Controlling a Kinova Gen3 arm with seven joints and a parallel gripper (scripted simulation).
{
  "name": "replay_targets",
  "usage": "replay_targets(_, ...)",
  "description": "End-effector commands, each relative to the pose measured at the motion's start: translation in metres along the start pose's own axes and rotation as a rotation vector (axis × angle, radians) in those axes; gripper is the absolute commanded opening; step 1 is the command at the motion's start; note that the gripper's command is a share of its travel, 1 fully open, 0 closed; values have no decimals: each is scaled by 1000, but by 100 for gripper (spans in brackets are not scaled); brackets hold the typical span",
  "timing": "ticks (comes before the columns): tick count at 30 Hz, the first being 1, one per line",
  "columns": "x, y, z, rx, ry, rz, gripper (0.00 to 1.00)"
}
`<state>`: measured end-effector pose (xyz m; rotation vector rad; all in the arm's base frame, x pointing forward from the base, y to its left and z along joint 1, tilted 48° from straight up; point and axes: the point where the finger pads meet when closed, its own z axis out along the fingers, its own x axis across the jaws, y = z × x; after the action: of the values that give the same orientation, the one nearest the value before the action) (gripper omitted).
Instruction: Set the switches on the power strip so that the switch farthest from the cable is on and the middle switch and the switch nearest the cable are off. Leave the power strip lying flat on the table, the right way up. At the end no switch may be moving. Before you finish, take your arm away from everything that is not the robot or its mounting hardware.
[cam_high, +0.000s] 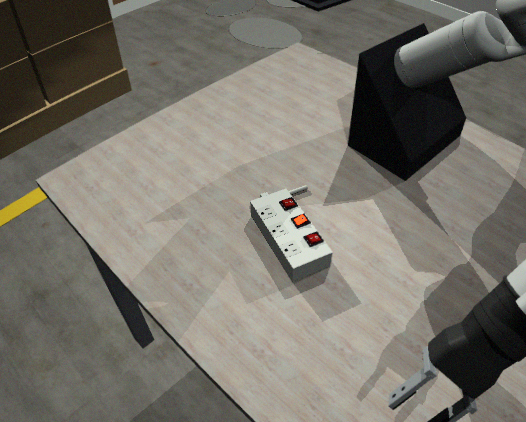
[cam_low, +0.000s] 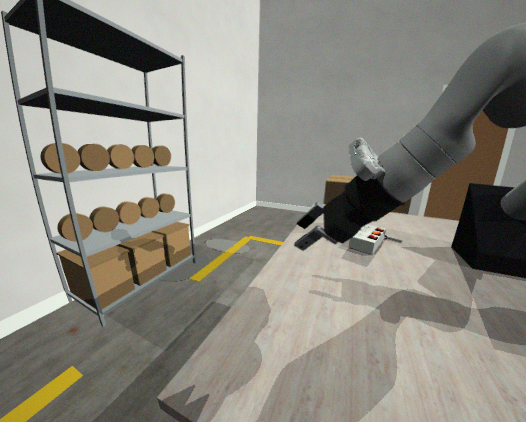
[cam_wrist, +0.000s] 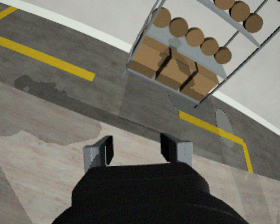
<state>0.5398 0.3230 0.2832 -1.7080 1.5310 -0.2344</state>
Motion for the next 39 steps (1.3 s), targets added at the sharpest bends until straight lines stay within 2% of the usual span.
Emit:
replay_targets(1, 15, -1, -2, -11, 9, 18, 100)
replay_targets(24, 37, 26, -1, -66, -24, 45, 100)
replay_targets(39, 41, 32, -1, -77, -31, 50, 100)
